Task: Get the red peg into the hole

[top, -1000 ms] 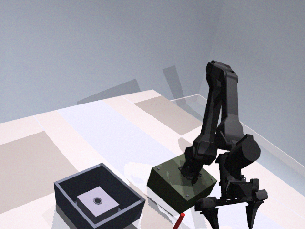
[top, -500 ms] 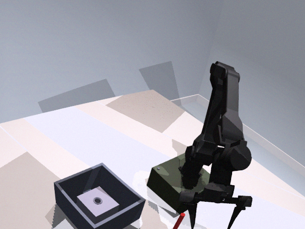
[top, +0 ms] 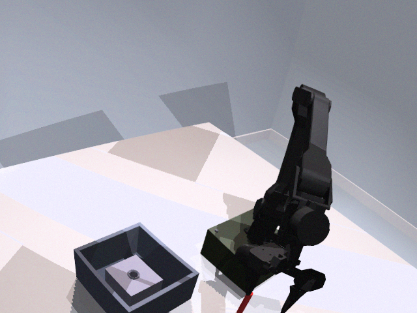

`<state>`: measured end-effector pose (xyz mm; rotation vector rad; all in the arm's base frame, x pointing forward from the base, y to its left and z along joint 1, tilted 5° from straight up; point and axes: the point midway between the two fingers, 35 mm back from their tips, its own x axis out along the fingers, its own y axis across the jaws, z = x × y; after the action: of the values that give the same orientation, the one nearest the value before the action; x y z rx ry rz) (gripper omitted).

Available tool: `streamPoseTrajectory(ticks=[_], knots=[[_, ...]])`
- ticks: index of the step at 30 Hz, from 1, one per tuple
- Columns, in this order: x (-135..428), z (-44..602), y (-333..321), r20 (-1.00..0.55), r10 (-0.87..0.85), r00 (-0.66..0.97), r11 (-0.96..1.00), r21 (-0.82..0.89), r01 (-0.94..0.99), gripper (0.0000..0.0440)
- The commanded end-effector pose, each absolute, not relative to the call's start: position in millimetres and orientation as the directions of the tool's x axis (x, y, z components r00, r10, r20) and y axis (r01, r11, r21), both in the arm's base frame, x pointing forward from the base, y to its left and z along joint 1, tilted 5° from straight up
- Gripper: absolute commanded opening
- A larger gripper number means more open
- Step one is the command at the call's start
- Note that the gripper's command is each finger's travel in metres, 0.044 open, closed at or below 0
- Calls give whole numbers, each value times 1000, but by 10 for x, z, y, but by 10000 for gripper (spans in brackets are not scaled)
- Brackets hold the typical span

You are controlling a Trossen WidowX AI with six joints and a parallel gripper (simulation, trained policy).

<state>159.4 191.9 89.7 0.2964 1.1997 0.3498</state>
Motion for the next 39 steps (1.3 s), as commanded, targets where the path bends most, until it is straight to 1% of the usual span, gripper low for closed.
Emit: streamPoseTrajectory(ticks=[1,13,18,26,39], knots=[[1597,883,1825,-883,361,301,925,381,7,440],[1446,764,1538,-976,166,138,909,206,363,440],[1400,748,1492,-992,104,65,878,123,462,440],[1382,698,1489,-999,46,-10,845,34,533,440],[1391,402,1504,-998,-17,-61,828,-49,559,433]])
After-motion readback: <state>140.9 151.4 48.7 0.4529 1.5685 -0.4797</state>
